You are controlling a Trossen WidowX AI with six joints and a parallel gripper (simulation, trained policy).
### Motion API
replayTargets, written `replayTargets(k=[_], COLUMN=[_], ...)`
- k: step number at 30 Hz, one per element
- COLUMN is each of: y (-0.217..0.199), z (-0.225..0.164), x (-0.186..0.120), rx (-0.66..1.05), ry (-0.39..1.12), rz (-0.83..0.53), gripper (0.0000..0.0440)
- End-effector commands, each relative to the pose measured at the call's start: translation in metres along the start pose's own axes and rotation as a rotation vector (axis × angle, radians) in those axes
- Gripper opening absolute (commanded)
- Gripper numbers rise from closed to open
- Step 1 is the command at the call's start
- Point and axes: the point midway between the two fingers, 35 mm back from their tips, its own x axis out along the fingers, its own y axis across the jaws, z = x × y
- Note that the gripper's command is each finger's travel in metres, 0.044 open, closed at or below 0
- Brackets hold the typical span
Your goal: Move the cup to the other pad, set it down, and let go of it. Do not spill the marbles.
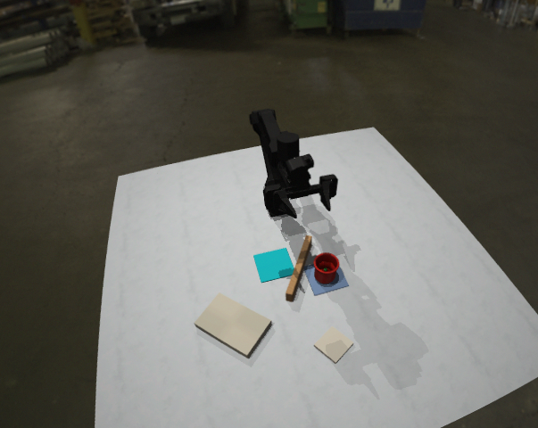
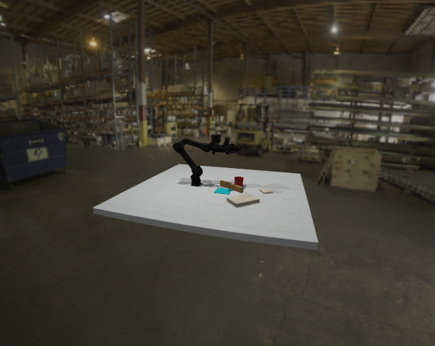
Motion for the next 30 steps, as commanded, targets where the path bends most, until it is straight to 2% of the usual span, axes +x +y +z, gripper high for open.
replayTargets(k=[1,12,14,18,25,30], y=[0.0,0.0,0.0,0.002,0.006,0.01], z=[0.001,0.004,0.004,0.004,0.004,0.004], x=[0.0,0.005,0.006,0.01,0.016,0.021], rx=[0.0,0.015,0.024,0.05,0.112,0.16], ry=[0.0,0.056,0.074,0.113,0.184,0.239], rz=[0.0,-0.014,-0.016,-0.015,-0.009,-0.006], gripper=[0.0374,0.0086,0.0045,0.0038,0.0086,0.01])
